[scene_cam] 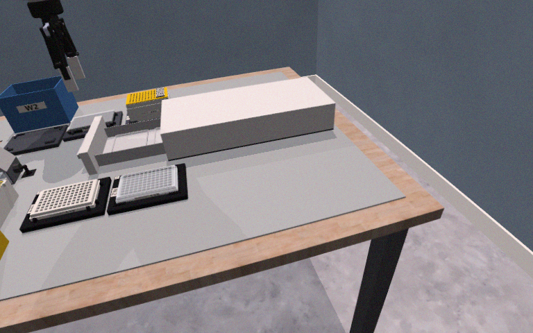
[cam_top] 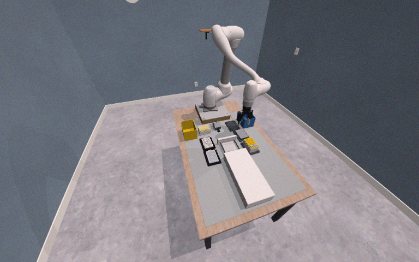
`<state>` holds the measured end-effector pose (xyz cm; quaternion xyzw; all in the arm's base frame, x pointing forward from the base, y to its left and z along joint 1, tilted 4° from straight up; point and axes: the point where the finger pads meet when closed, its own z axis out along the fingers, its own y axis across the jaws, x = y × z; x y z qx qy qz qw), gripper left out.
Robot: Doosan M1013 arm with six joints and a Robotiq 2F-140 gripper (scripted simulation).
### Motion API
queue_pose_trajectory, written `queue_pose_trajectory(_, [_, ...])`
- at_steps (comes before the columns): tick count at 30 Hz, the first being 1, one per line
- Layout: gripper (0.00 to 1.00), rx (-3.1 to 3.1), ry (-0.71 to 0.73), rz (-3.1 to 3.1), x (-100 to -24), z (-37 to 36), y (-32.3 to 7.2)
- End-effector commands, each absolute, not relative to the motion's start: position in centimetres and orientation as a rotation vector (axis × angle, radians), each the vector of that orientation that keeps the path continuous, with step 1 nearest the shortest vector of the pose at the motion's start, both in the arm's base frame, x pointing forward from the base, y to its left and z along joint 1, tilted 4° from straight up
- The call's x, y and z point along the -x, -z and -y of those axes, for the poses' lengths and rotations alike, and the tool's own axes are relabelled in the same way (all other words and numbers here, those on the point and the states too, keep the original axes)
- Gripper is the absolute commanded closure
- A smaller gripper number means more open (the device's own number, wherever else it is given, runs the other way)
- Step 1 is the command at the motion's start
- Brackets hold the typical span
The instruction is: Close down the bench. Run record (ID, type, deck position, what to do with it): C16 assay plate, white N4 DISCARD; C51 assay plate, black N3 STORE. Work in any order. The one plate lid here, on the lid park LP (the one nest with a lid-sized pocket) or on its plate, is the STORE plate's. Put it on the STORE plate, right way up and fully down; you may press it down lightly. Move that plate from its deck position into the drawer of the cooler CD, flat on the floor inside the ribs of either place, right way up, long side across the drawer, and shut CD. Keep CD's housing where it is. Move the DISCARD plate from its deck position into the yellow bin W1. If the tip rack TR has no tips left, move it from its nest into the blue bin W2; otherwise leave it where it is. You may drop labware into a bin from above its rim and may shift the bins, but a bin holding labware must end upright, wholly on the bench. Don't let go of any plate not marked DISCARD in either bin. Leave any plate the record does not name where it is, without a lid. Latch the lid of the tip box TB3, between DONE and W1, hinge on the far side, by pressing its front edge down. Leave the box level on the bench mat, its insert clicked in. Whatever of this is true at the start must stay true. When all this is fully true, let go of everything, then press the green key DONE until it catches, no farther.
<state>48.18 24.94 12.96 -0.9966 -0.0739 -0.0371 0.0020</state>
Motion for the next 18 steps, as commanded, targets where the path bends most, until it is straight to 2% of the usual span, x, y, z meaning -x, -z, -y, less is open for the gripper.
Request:
queue_pose_trajectory(1, [0.34,3.127,0.116,0.232,-48.17,-24.94,-13.13])
queue_pose_trajectory(18, [0.34,3.127,0.116,0.232,-48.23,-24.94,-12.34])
